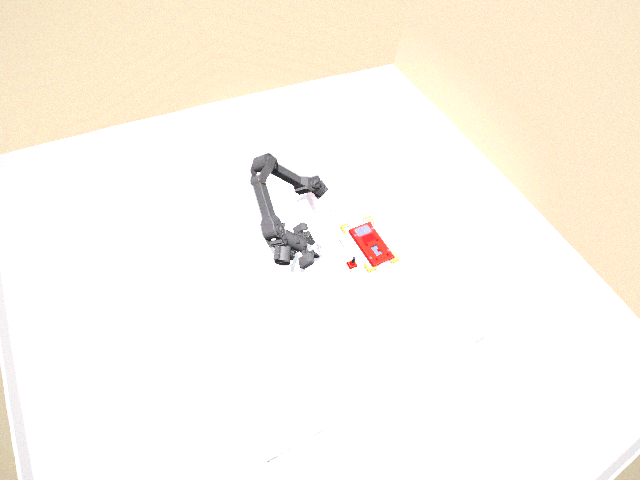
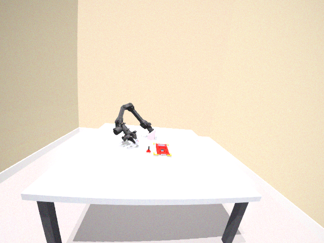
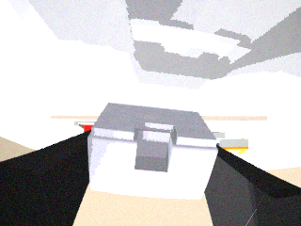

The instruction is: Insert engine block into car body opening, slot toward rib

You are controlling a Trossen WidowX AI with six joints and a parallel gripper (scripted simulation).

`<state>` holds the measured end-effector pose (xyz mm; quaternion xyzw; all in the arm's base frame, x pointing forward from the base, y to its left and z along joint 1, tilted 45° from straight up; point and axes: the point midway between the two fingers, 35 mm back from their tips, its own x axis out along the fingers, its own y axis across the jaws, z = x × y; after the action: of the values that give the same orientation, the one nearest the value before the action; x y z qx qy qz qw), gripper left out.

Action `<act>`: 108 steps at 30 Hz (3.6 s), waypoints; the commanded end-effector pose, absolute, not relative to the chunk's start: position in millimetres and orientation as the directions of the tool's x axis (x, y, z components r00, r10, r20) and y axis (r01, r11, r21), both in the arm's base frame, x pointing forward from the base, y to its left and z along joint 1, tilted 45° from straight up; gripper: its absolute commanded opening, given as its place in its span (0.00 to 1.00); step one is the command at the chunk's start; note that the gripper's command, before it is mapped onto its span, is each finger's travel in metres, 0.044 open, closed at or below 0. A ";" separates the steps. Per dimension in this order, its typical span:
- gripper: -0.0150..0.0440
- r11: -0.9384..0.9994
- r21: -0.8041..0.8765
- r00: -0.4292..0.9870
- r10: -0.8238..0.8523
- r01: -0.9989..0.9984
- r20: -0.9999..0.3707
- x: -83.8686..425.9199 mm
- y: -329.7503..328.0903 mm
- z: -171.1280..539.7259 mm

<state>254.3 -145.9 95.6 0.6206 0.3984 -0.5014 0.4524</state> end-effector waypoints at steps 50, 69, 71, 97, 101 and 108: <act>1.00 -0.269 0.162 0.182 0.049 0.949 -0.982 245.1 -164.7 116.9; 1.00 -0.273 0.164 0.185 0.053 0.948 -0.981 246.5 -164.5 113.5; 1.00 -0.273 0.164 0.185 0.053 0.948 -0.981 246.5 -164.5 113.5; 1.00 0.527 0.031 0.077 -0.066 0.849 -0.995 245.4 -157.6 104.8; 1.00 0.635 -0.008 0.061 -0.087 0.772 -0.994 245.3 -156.6 103.7; 1.00 0.793 -0.077 0.036 -0.124 0.604 -0.992 245.9 -154.8 101.5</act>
<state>245.6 -155.2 102.7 0.2226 0.6305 -0.2811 0.6884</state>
